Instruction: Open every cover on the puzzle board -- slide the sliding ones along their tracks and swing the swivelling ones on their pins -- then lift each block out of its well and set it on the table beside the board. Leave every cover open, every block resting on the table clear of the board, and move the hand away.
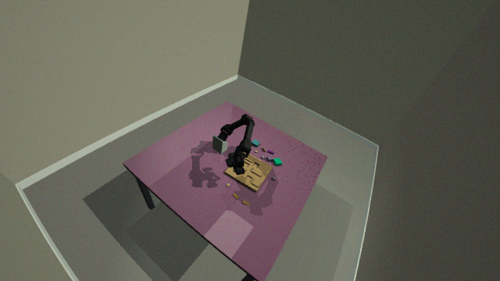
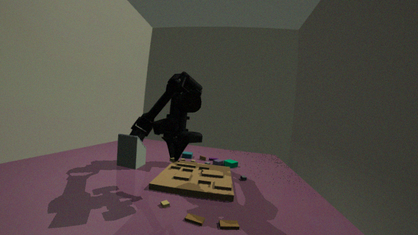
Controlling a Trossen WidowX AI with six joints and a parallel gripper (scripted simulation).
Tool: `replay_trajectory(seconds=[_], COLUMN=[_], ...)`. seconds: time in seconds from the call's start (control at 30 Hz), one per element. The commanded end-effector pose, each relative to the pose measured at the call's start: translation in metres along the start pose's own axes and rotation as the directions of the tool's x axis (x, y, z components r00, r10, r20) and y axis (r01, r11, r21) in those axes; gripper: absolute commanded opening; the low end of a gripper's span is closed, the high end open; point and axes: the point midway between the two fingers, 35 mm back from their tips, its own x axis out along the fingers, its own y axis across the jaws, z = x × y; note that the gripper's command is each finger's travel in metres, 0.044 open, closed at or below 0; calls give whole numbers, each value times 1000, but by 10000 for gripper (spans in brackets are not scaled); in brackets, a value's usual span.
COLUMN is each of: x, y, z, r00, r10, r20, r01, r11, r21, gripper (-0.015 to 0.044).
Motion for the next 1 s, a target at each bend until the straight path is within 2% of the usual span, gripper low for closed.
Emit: replay_trajectory(seconds=[0.0,0.6,0.97], x=[2,13,26], y=[1,-10,-9], z=[17,85,88], r00=[1000,1000,1000], r10=[0,-15,-15], r20=[0,-22,-23], r01=[0,15,15], r11=[1000,1000,1000], r21=[-3,-12,-13], gripper=[80,80,80])
